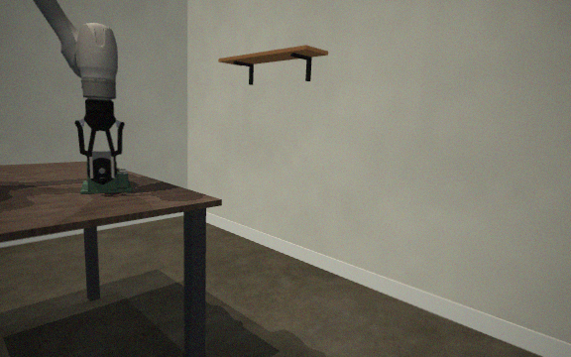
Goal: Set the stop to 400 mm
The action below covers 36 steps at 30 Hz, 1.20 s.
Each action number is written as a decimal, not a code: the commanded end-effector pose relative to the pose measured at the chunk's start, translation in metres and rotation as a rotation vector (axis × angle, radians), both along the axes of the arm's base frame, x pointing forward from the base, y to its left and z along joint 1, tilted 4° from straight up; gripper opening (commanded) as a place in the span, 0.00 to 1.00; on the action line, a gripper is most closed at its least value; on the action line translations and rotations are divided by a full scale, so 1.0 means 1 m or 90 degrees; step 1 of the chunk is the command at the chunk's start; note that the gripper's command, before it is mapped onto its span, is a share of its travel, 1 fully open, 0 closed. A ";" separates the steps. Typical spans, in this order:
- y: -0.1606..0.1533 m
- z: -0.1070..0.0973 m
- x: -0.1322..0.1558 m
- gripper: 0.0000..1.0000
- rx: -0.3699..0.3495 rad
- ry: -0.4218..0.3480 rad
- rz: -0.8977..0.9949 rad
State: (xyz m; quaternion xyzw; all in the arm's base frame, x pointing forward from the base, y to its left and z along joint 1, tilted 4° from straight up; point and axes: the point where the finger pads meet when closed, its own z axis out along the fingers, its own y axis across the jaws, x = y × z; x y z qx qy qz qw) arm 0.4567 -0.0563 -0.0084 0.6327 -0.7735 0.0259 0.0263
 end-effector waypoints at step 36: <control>-0.002 -0.027 0.000 0.04 0.000 0.000 0.000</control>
